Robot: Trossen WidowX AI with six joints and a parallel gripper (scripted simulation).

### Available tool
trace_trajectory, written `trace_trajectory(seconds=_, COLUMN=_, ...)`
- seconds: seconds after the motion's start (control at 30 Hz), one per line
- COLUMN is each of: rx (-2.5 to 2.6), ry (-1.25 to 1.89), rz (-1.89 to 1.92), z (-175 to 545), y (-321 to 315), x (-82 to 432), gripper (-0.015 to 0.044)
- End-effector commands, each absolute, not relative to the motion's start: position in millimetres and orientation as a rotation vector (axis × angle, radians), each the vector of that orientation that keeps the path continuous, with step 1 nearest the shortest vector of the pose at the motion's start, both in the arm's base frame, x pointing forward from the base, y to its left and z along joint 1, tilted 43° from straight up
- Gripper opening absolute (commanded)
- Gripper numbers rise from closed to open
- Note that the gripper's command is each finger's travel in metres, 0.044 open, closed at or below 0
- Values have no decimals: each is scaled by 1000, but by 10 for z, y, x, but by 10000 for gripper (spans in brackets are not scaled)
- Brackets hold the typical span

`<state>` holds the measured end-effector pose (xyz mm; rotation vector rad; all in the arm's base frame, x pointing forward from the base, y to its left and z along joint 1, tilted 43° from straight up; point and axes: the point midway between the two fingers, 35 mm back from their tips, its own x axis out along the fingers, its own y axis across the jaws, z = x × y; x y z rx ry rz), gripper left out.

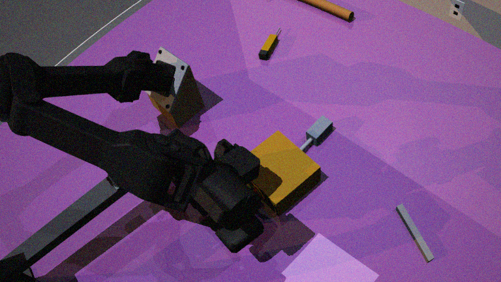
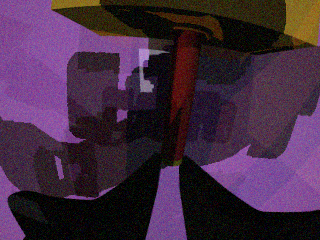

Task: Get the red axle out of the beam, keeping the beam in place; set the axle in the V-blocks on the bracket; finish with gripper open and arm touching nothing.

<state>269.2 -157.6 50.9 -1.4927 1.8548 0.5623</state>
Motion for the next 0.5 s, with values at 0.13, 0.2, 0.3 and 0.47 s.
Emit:
trace_trajectory(seconds=0.13, rx=-1501, ry=1855, rz=560, z=615, y=-1675, x=2658, gripper=0)
trace_trajectory(seconds=0.2, rx=-1502, ry=1856, rz=559, z=637, y=-1698, x=2647, gripper=0)
trace_trajectory(seconds=0.3, rx=-1503, ry=1857, rz=559, z=669, y=-1732, x=2630, gripper=0)
trace_trajectory(seconds=0.47, rx=-1505, ry=1858, rz=558, z=721, y=-1790, x=2602, gripper=0)
